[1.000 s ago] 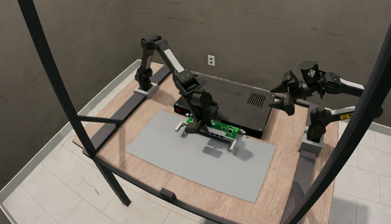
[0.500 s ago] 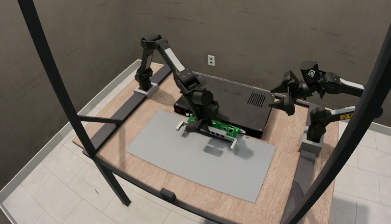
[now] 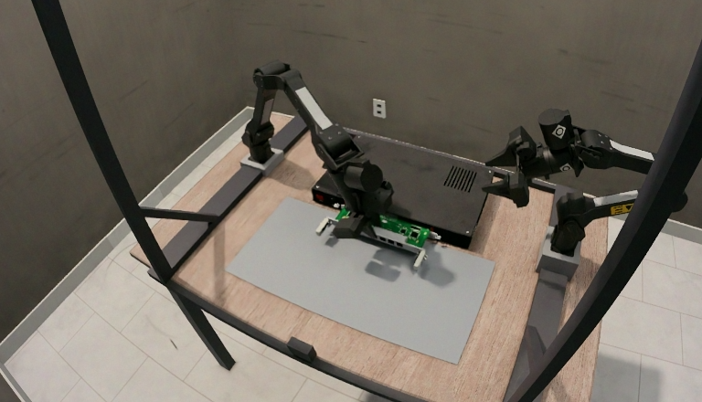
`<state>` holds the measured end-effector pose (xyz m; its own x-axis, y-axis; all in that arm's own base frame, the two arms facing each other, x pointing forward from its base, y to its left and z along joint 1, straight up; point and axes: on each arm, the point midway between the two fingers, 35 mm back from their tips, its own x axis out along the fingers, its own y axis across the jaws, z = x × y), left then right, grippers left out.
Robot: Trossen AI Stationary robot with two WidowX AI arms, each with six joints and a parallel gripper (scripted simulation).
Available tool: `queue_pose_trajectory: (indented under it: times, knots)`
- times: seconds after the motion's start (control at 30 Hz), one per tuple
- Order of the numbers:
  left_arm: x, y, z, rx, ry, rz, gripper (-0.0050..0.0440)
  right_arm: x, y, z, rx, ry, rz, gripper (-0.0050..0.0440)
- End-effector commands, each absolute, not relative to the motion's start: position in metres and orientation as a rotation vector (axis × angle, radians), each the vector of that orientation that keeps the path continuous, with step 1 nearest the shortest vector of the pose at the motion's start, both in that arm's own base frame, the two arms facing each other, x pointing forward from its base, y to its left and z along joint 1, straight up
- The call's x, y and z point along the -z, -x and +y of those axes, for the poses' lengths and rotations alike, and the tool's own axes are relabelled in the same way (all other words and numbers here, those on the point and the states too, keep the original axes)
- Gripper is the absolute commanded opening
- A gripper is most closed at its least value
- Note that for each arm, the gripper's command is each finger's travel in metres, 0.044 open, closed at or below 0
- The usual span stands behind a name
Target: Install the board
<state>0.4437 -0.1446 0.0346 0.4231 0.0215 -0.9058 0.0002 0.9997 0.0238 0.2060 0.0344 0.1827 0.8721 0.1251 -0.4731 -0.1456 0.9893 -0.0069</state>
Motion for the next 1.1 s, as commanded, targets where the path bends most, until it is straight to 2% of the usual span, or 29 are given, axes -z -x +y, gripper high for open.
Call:
queue_pose_trajectory:
  times: [0.0, 0.47, 1.07]
  knots:
    - [-0.051, -0.449, -0.146, -0.011, -0.008, 1.098, 0.0081, -0.189, -0.206, 0.034, -0.141, 0.040, 0.476, 0.0400]
    - [-0.054, -0.447, -0.133, -0.012, -0.009, 1.094, 0.0081, -0.189, -0.206, 0.034, -0.141, 0.040, 0.476, 0.0400]
    - [-0.050, -0.452, -0.158, -0.015, -0.010, 1.102, 0.0081, -0.189, -0.206, 0.034, -0.141, 0.040, 0.476, 0.0400]
